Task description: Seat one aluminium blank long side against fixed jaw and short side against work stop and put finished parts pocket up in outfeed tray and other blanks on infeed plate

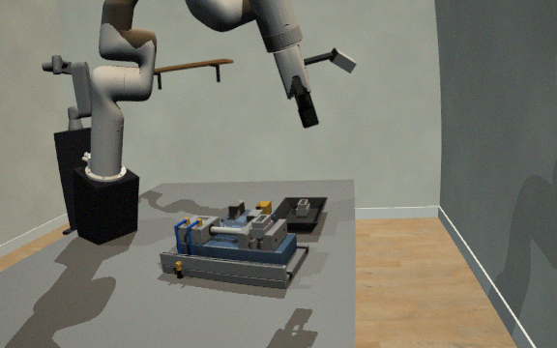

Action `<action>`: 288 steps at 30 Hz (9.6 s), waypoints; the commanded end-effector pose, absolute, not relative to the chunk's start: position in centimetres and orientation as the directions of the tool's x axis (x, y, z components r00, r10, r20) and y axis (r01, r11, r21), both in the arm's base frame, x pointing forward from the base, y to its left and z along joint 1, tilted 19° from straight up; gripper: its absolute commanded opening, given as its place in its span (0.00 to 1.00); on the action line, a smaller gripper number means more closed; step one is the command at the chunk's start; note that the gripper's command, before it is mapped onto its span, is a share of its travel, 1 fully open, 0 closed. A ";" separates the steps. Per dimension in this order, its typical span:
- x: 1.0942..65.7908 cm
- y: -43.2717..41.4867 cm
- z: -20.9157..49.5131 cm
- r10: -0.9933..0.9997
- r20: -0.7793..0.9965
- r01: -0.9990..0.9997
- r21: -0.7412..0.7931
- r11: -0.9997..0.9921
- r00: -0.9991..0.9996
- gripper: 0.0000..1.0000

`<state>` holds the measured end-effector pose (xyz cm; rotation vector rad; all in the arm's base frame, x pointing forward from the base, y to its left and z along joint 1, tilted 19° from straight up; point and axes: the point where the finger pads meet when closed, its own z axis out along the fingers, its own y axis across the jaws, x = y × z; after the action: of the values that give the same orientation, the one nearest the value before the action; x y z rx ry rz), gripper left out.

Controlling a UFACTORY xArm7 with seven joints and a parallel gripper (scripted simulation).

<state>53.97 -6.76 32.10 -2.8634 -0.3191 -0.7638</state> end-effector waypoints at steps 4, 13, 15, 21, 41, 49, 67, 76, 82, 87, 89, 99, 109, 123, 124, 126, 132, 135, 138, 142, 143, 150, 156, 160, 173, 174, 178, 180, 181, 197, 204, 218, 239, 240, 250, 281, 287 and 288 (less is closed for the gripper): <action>53.6 -1.6 31.2 0.154 0.488 0.236 -0.112 -0.965 0.859 1.00; 53.6 -1.6 31.1 0.154 0.488 0.236 -0.112 -0.965 0.859 1.00; 53.6 -1.6 31.1 0.154 0.488 0.236 -0.112 -0.965 0.859 1.00; 52.7 3.0 29.6 0.139 0.463 0.219 -0.123 -0.968 0.875 1.00; 50.0 10.3 25.9 0.107 0.409 0.171 -0.123 -0.978 0.906 1.00; 49.9 10.4 25.8 0.106 0.409 0.170 -0.123 -0.978 0.907 1.00; 46.5 15.2 21.6 0.067 0.360 0.109 -0.098 -0.989 0.931 1.00; 44.9 16.8 19.6 0.046 0.340 0.077 -0.079 -0.994 0.939 1.00; 44.9 16.8 19.6 0.046 0.340 0.077 -0.079 -0.994 0.939 1.00; 43.3 17.9 17.6 0.024 0.325 0.045 -0.057 -0.997 0.945 1.00; 43.3 17.9 17.6 0.024 0.325 0.045 -0.057 -0.997 0.945 1.00; 41.8 18.5 15.9 0.003 0.315 0.014 -0.034 -0.999 0.949 1.00; 40.5 18.8 14.3 -0.018 0.309 -0.015 -0.011 -1.000 0.951 1.00; 38.5 18.9 11.9 -0.053 0.305 -0.065 0.030 -0.997 0.951 1.00; 38.5 18.9 11.9 -0.053 0.305 -0.065 0.030 -0.997 0.951 1.00; 38.5 18.9 11.9 -0.053 0.305 -0.065 0.030 -0.997 0.951 1.00; 37.1 18.6 10.3 -0.078 0.308 -0.101 0.060 -0.993 0.948 1.00; 37.1 18.6 10.3 -0.078 0.308 -0.101 0.060 -0.993 0.948 1.00; 37.1 18.6 10.3 -0.078 0.308 -0.101 0.060 -0.993 0.948 1.00; 36.7 18.4 9.8 -0.087 0.310 -0.114 0.070 -0.991 0.947 1.00; 36.4 18.3 9.5 -0.093 0.312 -0.123 0.078 -0.989 0.946 1.00; 36.4 18.3 9.5 -0.093 0.312 -0.123 0.078 -0.989 0.946 1.00; 36.1 18.1 9.1 -0.099 0.314 -0.132 0.085 -0.988 0.944 1.00; 36.1 18.1 9.1 -0.100 0.314 -0.133 0.086 -0.987 0.944 1.00; 36.1 18.1 9.1 -0.100 0.314 -0.133 0.086 -0.987 0.944 0.00; 36.1 18.1 9.1 -0.100 0.314 -0.133 0.086 -0.987 0.944 0.00; 36.1 18.1 9.1 -0.100 0.314 -0.133 0.086 -0.987 0.944 0.00; 36.1 18.1 9.1 -0.100 0.314 -0.133 0.086 -0.987 0.944 0.00; 36.1 18.1 9.1 -0.100 0.314 -0.133 0.086 -0.987 0.944 0.00; 36.1 18.1 9.1 -0.100 0.314 -0.133 0.086 -0.987 0.944 0.00; 36.1 18.1 9.0 -0.100 0.314 -0.133 0.086 -0.987 0.944 0.00; 36.5 18.0 7.8 -0.100 0.314 -0.133 0.086 -0.987 0.944 0.00; 37.7 17.6 4.4 -0.100 0.314 -0.133 0.086 -0.987 0.944 0.00; 37.8 17.6 4.2 -0.100 0.314 -0.133 0.086 -0.987 0.944 0.00; 38.2 17.4 2.9 -0.100 0.314 -0.133 0.086 -0.987 0.944 0.00; 38.4 17.4 2.6 -0.100 0.314 -0.133 0.086 -0.987 0.944 0.00; 38.4 17.4 2.6 -0.100 0.314 -0.133 0.086 -0.987 0.944 0.00; 38.4 17.4 2.6 -0.100 0.314 -0.133 0.086 -0.987 0.944 0.00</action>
<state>38.31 17.32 2.50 -3.2041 0.1930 -0.5065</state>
